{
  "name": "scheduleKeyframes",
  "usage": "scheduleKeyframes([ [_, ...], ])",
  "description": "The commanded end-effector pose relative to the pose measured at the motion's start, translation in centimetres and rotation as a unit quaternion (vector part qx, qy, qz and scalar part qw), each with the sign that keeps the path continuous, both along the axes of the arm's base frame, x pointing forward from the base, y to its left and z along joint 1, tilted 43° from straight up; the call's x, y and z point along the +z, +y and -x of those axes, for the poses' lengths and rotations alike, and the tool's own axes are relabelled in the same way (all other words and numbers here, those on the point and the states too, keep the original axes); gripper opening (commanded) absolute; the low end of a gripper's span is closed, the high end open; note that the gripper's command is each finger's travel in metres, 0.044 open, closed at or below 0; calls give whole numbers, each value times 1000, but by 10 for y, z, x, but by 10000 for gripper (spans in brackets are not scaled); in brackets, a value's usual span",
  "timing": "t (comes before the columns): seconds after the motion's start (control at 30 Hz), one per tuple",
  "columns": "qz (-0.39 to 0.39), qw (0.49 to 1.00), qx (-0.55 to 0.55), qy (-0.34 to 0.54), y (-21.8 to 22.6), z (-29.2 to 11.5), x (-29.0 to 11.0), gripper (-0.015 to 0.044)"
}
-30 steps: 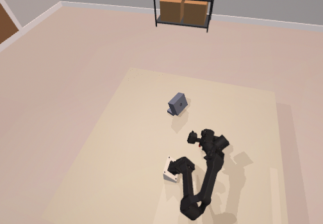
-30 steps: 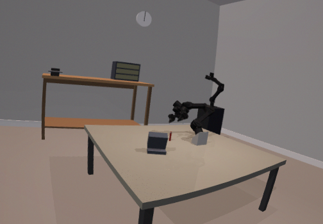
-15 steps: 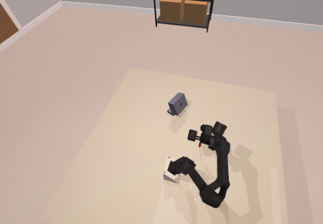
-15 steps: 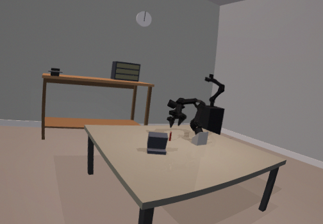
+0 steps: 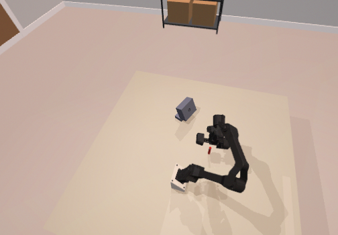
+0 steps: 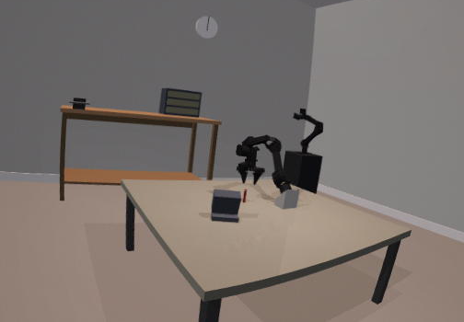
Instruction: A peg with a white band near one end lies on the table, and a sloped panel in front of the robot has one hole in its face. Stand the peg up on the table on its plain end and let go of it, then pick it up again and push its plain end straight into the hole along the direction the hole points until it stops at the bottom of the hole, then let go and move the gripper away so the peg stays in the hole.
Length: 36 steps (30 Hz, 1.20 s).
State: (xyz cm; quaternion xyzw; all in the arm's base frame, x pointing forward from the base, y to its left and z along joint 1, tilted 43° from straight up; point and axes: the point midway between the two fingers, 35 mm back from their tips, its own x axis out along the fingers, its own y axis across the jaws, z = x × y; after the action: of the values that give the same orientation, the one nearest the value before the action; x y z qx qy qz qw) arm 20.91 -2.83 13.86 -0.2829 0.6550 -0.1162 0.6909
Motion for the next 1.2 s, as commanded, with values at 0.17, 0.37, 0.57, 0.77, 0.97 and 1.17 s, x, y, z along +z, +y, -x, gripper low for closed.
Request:
scheduleKeyframes([
  [0.17, 91, 995, -8, 34, 0, -13, 6, 440],
  [0.37, 91, 995, -8, 34, 0, -13, 6, 440],
  [0.57, 86, 995, -54, -1, 0, -13, 5, 440],
  [0.77, 79, 989, -114, -48, -1, -13, 5, 440],
  [0.97, 72, 978, -174, -94, -2, -13, 4, 440],
  [1.17, 64, 960, -233, -140, -2, -13, 3, 440],
])
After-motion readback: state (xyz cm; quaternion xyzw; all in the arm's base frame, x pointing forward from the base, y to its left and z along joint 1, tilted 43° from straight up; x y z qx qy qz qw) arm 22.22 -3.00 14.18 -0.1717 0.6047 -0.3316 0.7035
